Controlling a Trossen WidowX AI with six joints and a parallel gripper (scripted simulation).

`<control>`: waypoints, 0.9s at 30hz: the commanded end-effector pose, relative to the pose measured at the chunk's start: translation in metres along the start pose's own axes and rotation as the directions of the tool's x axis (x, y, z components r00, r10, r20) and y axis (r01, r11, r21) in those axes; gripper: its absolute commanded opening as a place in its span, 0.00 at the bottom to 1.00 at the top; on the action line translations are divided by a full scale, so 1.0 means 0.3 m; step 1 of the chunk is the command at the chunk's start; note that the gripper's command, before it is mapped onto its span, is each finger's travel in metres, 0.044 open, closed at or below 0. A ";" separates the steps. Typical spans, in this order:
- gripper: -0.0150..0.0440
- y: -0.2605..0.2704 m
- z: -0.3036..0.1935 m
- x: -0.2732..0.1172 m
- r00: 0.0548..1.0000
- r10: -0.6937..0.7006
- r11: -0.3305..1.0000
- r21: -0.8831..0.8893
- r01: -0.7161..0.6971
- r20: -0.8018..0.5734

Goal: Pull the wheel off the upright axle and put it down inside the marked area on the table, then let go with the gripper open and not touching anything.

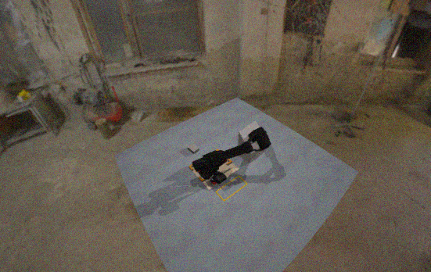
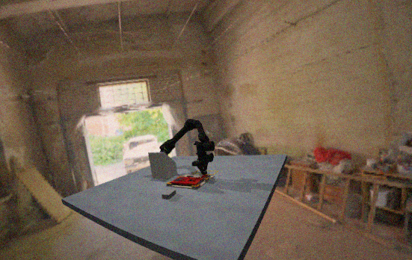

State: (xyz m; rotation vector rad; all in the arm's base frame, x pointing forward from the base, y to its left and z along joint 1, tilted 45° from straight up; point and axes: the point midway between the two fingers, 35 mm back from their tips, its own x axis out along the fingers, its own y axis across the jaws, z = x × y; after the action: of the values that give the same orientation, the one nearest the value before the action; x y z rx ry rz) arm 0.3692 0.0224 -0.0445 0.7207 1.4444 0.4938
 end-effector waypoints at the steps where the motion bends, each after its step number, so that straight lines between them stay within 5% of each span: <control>1: 0.52 0.001 -0.002 0.001 1.000 0.000 1.000 -0.001 0.000 -0.003; 9: 0.25 0.001 -0.002 -0.002 1.000 0.000 1.000 -0.001 0.000 -0.003; 27: 0.25 0.000 0.000 -0.022 1.000 0.000 1.000 -0.001 0.000 -0.002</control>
State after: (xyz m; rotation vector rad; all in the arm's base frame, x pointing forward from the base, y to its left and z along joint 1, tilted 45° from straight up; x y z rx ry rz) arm 0.3689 0.0202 -0.0413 0.7192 1.4460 0.4971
